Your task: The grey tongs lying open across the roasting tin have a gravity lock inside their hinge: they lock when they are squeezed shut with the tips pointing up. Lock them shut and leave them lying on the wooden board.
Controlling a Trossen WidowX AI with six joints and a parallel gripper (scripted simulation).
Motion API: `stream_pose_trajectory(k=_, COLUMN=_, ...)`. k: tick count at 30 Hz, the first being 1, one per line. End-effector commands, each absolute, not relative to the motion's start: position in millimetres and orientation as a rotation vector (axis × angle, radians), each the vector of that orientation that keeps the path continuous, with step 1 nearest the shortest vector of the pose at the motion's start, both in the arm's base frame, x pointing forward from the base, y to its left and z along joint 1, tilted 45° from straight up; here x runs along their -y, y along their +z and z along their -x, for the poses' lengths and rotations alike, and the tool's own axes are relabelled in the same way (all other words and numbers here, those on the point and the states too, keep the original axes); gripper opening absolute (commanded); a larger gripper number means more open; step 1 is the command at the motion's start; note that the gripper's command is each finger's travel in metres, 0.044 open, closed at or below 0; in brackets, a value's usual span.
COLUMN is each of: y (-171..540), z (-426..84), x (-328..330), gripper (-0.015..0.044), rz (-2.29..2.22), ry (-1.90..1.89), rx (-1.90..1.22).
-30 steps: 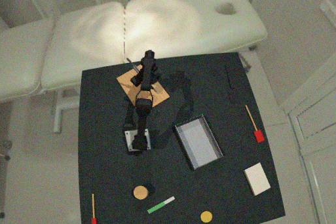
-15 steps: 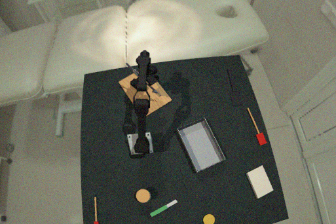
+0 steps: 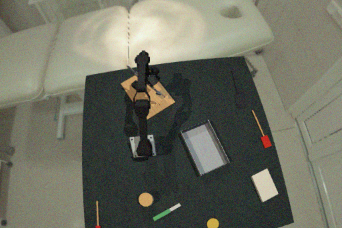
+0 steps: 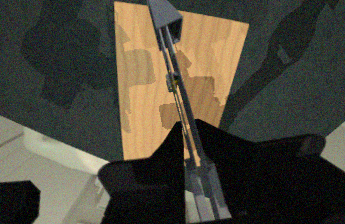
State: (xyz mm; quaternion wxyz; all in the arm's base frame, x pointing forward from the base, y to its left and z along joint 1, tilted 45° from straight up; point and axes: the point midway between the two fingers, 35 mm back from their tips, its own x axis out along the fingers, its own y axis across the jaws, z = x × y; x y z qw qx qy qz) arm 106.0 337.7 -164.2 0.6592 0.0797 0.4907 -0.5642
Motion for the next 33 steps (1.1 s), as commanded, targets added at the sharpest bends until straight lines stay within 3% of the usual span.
stream_pose_trajectory(k=1, y=-164.5, z=-106.7, x=-338.8, gripper=-0.0150, rz=-0.187, ry=-1.273, rx=-1.107)
stream_pose_trajectory(k=33, y=-206.3, z=-102.8, x=-309.1, gripper=-0.0150, rz=-0.187, ry=-1.272, rx=-1.107)
